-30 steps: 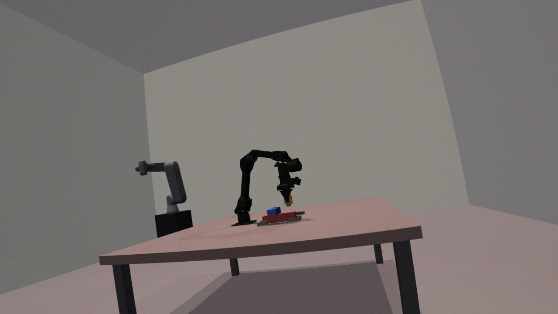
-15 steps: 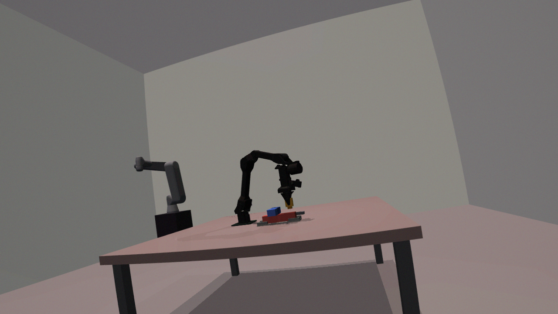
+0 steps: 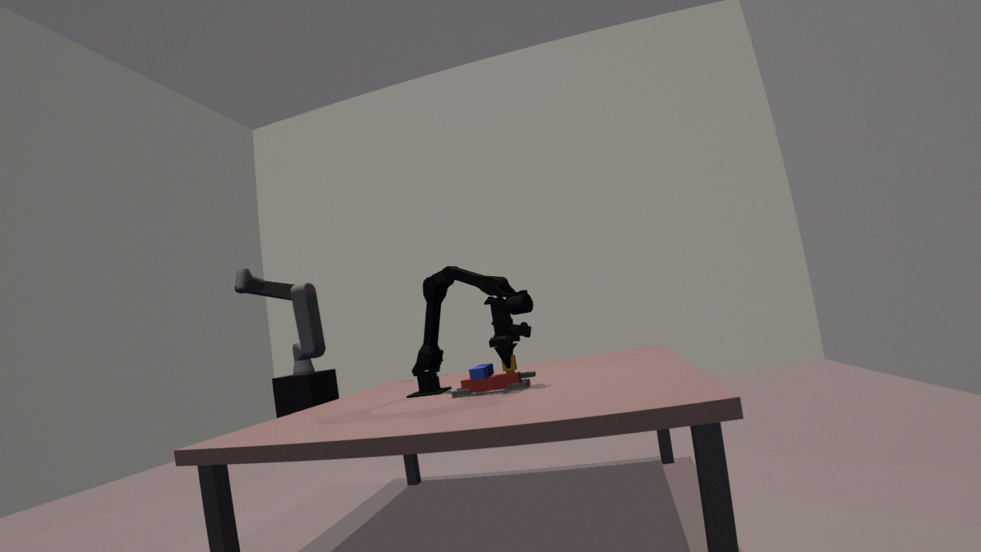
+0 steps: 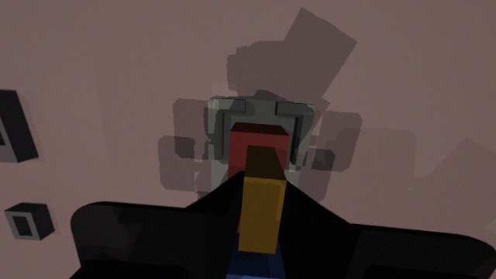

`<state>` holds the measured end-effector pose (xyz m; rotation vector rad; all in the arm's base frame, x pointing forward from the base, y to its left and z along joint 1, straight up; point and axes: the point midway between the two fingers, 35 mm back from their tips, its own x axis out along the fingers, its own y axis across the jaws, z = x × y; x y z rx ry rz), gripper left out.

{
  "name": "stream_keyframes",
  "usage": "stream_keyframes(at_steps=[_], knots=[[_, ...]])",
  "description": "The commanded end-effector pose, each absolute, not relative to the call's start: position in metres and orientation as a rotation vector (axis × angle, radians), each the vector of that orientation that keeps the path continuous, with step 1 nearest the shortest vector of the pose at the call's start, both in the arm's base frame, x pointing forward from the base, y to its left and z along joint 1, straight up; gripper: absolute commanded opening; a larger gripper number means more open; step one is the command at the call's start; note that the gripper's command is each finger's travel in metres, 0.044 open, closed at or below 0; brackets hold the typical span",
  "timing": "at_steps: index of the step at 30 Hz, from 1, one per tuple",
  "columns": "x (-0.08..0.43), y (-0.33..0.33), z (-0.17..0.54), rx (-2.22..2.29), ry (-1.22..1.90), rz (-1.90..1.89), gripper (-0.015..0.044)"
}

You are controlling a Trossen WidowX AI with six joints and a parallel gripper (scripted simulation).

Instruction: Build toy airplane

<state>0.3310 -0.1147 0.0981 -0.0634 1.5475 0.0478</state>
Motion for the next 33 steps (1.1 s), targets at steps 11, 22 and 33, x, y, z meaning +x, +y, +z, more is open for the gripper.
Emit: stream_keyframes(at_steps=[11,22,33], knots=[[0.3304,-0.1150,0.0952,-0.069,1.550,0.051,0.0066],[0.3304,-0.1146,0.0961,-0.063,1.550,0.048,0.0000],[0.3304,-0.1146,0.0961,-0.063,1.550,0.048,0.0260]])
